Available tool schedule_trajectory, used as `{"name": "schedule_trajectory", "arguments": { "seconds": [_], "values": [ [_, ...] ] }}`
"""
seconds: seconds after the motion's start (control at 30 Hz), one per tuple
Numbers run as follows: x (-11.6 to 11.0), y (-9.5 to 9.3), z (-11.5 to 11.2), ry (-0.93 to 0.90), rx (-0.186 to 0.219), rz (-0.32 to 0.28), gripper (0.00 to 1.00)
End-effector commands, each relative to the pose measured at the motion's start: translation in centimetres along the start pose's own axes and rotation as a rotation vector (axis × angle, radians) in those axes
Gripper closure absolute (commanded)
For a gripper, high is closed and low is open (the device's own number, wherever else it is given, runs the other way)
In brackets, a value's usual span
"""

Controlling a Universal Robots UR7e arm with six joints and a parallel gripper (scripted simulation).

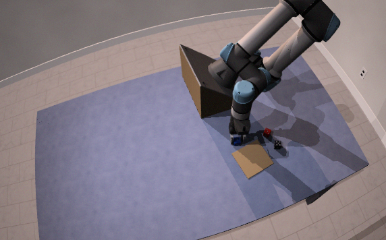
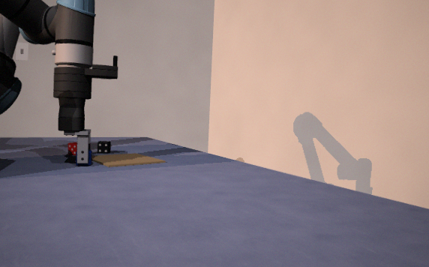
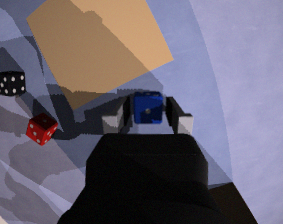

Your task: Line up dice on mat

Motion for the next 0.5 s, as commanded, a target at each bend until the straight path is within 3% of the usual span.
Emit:
{"name": "schedule_trajectory", "arguments": {
  "seconds": [0.0,0.47],
  "values": [
    [0.03,-0.36,0.02,0.000,-0.001,0.001,0.13],
    [0.03,-0.56,0.02,0.000,-0.001,0.001,0.13]
  ]
}}
Point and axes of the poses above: the point where the finger pads meet when closed, its own y axis back along the fingers, its own z axis across the jaws, x = y × z, the point moved 9 cm from there along y, back along the fingers, and after that the axes turned 2 degrees about -y, right-handed, at the moved point
